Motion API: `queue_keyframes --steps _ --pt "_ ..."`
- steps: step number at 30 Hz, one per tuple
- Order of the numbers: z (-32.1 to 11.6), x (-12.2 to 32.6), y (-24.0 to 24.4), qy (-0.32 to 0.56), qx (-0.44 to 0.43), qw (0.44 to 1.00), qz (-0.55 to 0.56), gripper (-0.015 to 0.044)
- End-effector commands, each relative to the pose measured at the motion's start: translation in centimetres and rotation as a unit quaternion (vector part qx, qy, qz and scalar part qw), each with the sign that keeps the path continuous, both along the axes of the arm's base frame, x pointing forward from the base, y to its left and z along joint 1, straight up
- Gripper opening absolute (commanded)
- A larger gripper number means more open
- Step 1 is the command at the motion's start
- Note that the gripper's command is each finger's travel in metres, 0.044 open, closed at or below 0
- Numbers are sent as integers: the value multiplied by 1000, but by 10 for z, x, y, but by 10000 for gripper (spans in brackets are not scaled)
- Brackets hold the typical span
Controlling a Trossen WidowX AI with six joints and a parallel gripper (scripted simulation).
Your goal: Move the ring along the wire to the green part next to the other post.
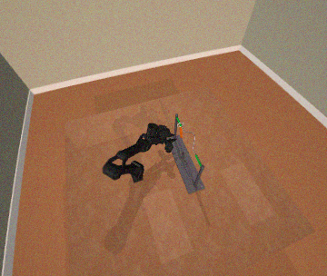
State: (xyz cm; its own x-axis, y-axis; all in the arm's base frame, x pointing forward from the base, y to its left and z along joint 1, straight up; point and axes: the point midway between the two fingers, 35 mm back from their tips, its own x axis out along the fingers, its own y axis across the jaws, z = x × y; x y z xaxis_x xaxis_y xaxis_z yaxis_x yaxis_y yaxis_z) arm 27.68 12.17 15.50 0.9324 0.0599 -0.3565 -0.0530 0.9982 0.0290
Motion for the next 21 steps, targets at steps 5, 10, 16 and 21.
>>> queue_keyframes --steps 5,10,16,21 --pt "8 -21 -2 0 2 1000 -4 160" --pt "12 -33 -4 0 2 1000 -5 160" --pt "12 -35 -5 0 2 1000 -5 160" --pt "12 -35 -5 0 2 1000 -5 160"
